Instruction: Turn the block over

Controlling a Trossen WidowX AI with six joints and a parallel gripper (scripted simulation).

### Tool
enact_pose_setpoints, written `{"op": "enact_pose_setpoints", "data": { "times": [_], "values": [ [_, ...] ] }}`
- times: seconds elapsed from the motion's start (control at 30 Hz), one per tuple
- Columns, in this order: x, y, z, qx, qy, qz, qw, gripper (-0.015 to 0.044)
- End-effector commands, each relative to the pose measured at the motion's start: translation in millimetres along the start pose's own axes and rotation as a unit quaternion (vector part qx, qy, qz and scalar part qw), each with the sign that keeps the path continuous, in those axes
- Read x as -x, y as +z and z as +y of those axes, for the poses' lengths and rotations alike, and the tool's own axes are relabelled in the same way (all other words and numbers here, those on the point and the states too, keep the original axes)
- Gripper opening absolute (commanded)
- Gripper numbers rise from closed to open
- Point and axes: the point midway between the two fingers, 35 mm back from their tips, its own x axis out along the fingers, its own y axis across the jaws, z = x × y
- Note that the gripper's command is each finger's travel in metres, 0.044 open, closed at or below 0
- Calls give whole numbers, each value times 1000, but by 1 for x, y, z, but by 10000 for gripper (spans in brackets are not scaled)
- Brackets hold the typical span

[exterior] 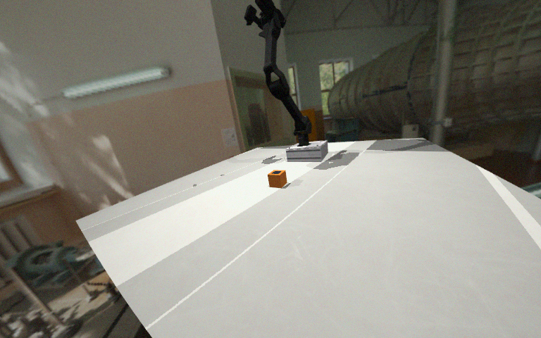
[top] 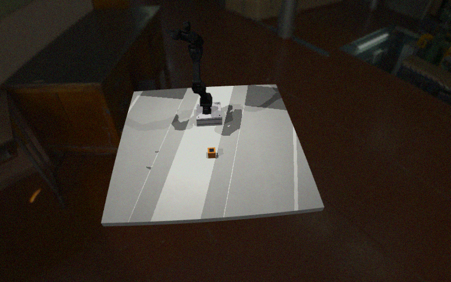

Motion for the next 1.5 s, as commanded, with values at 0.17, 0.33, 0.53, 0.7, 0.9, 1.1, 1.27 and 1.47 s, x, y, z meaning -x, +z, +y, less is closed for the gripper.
{"op": "enact_pose_setpoints", "data": {
  "times": [0.17, 0.33, 0.53, 0.7, 0.9, 1.1, 1.27, 1.47],
  "values": [
    [-7, 12, -29, 1, -50, -34, 998, 440],
    [-9, 41, -90, -2, -140, -91, 986, 440],
    [14, 77, -166, -5, -257, -162, 953, 440],
    [48, 97, -212, -15, -340, -220, 914, 440],
    [104, 117, -259, -21, -433, -280, 857, 440],
    [179, 128, -294, -29, -524, -339, 781, 440],
    [250, 128, -308, -40, -593, -388, 705, 440],
    [338, 115, -305, -56, -659, -450, 599, 440]
  ]
}}
